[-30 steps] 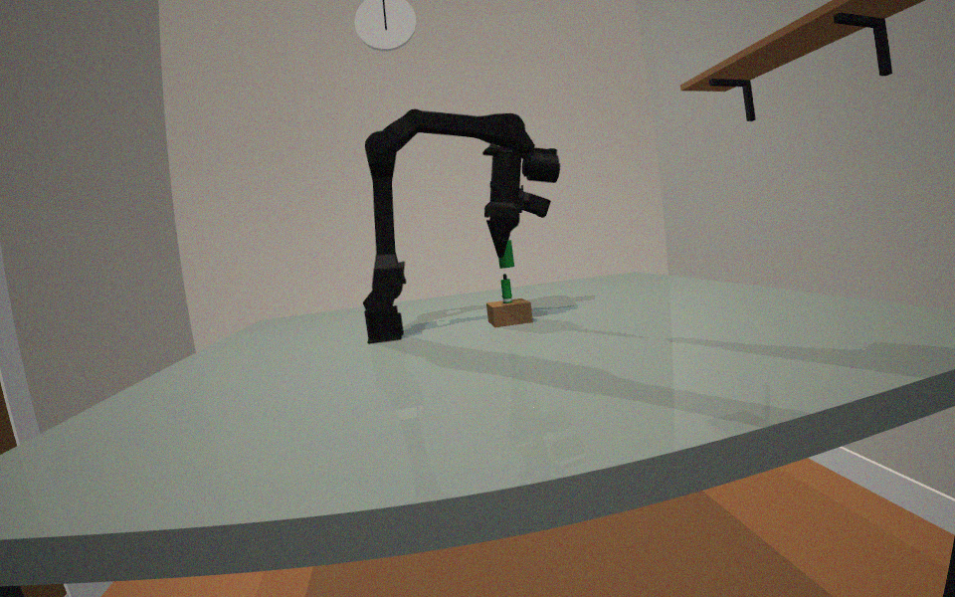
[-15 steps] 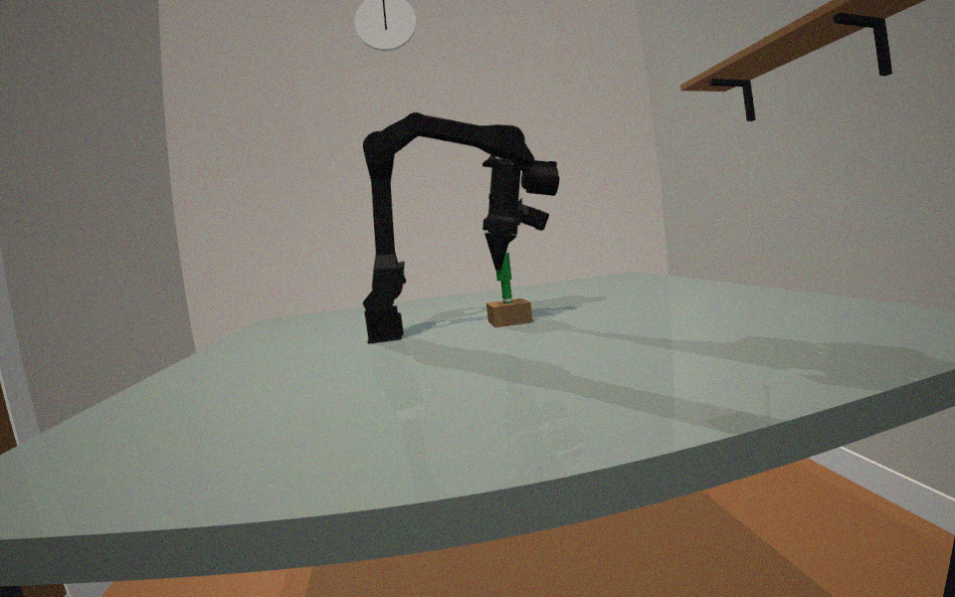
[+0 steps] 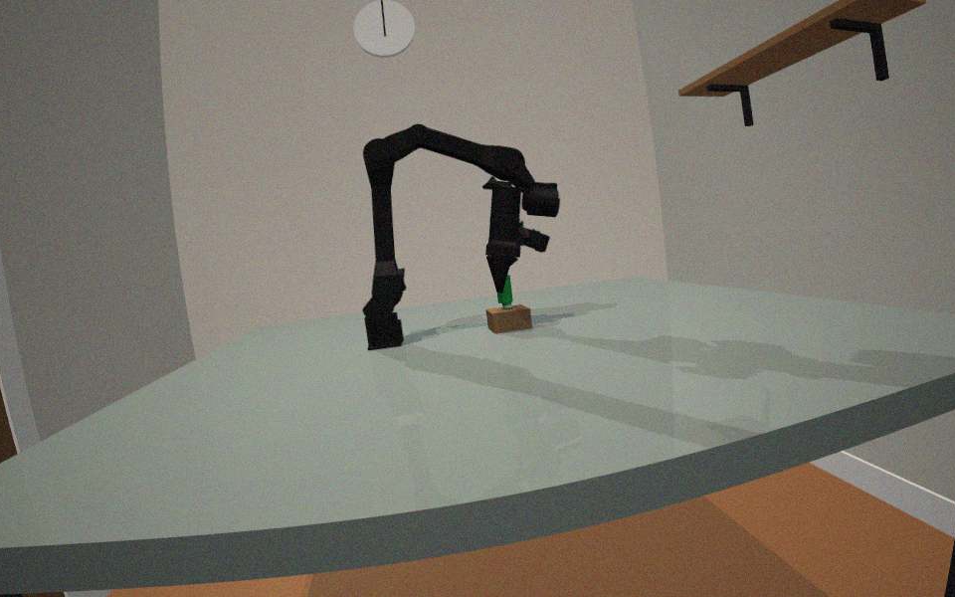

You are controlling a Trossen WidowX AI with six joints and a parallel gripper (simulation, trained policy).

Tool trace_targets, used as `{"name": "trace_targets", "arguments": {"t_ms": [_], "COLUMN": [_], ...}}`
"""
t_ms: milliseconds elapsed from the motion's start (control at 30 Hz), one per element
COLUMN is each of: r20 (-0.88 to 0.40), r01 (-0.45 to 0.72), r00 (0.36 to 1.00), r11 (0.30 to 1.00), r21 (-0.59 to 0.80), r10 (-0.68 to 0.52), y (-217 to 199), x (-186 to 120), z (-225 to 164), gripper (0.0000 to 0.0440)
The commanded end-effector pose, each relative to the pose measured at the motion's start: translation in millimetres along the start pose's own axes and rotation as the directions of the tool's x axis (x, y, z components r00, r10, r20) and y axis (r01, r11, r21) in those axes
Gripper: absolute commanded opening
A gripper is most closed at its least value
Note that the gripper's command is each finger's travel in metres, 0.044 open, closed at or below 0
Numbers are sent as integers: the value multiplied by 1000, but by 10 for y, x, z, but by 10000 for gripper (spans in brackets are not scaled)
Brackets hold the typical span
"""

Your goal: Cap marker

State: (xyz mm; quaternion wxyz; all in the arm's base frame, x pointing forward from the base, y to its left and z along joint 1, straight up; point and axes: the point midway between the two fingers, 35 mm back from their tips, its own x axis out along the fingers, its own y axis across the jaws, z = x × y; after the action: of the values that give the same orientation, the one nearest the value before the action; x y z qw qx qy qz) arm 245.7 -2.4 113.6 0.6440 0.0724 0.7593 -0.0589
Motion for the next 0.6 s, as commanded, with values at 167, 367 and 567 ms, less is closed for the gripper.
{"name": "trace_targets", "arguments": {"t_ms": [167, 367, 567], "r20": [-60, -67, -69], "r01": [2, 1, 0], "r00": [998, 998, 998], "r11": [1000, 1000, 1000], "r21": [-27, -28, -28], "r10": [-3, -3, -2], "y": [-18, -19, -19], "x": [223, 231, 233], "z": [-100, -119, -124], "gripper": [68, 100, 132]}}
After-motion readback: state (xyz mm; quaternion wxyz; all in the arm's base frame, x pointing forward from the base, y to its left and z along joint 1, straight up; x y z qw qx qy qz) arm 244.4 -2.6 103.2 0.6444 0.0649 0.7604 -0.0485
